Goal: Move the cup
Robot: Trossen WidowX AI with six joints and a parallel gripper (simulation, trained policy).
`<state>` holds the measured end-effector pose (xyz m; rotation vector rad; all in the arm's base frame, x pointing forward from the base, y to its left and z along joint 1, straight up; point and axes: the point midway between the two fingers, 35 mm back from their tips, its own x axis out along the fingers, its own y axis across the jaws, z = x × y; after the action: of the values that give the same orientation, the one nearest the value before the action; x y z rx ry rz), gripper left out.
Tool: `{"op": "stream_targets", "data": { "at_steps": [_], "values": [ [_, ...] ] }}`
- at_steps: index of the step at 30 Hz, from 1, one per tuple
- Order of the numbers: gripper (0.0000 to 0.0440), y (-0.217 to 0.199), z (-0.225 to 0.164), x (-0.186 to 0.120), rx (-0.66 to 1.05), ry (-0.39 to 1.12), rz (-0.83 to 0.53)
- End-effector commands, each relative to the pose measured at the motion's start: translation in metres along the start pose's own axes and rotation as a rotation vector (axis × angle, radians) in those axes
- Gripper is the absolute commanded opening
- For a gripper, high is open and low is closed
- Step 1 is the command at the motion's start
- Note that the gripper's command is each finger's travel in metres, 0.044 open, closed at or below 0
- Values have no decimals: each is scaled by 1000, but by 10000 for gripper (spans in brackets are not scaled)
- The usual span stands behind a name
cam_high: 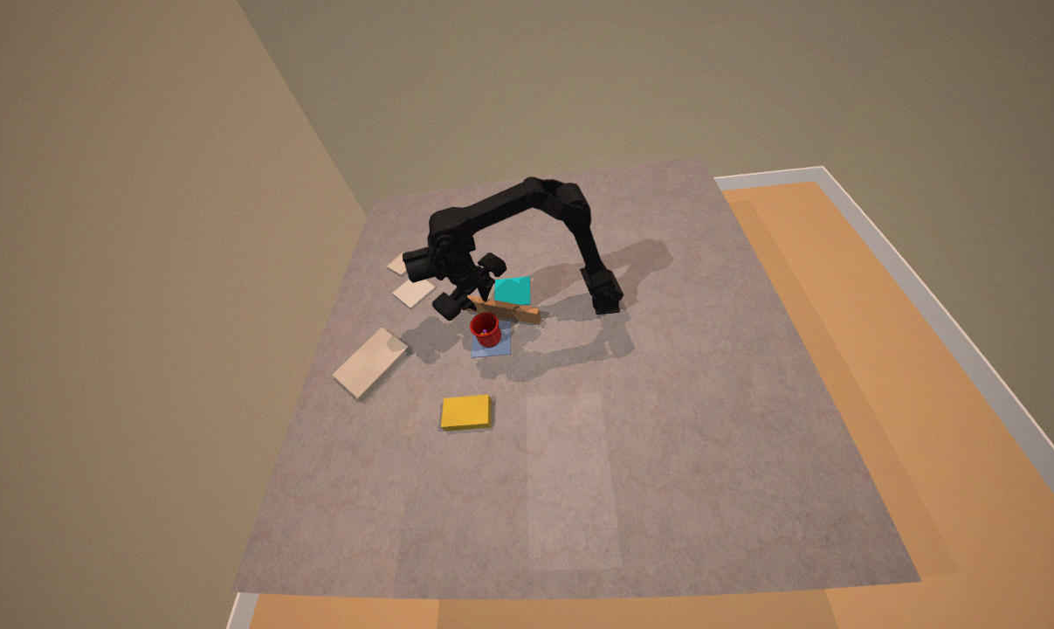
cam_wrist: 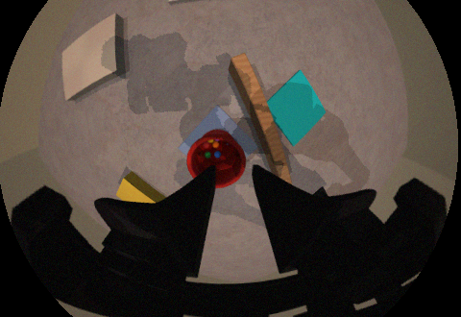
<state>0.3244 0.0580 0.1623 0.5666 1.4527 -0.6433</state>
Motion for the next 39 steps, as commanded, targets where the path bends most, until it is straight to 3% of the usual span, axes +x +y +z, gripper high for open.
{"op": "stream_targets", "data": {
  "at_steps": [1, 23, 30, 39],
  "values": [
    [156, -2, -2, 12, 7, 11, -34],
    [161, -7, -17, 93, -55, 63, -136],
    [24, -10, -17, 106, -114, 59, -136],
    [25, -12, -14, 92, -106, 47, -113]
  ]
}}
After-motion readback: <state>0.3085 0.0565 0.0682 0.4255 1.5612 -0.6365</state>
